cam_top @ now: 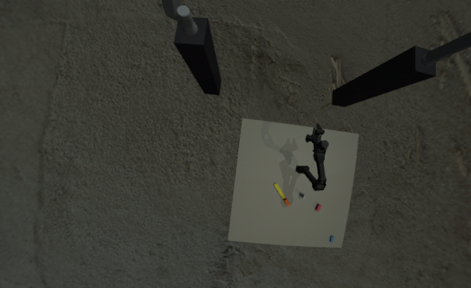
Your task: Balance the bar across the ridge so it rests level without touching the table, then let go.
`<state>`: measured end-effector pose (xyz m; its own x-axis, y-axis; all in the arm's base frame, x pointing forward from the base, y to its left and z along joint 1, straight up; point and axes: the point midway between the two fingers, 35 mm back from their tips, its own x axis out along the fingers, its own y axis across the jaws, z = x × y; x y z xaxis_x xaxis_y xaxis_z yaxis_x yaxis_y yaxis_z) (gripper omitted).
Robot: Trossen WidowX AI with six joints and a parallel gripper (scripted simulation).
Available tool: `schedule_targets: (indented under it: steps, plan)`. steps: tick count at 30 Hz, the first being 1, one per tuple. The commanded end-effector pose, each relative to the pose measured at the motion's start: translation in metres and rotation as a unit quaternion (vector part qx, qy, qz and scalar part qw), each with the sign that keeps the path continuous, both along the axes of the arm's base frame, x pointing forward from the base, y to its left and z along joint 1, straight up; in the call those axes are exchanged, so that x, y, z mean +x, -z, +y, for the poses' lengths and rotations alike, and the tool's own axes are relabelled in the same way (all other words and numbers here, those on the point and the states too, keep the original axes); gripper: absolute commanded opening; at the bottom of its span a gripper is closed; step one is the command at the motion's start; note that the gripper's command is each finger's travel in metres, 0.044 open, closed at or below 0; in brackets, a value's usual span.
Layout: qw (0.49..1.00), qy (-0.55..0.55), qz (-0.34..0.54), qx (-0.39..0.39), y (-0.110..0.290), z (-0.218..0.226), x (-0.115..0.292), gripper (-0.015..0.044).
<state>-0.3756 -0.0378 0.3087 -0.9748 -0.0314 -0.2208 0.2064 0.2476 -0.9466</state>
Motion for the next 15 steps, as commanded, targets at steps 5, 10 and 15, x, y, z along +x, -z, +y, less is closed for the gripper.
schedule_targets:
  steps: [5,10,15]
  plan:
    - [0.999,-0.019,-0.015,-0.031,0.004,-0.02,0.002,0.0315]
    - [0.996,-0.045,-0.038,-0.074,0.011,-0.049,0.006,0.0315]
    - [0.989,-0.066,-0.065,-0.118,0.016,-0.076,0.012,0.0315]
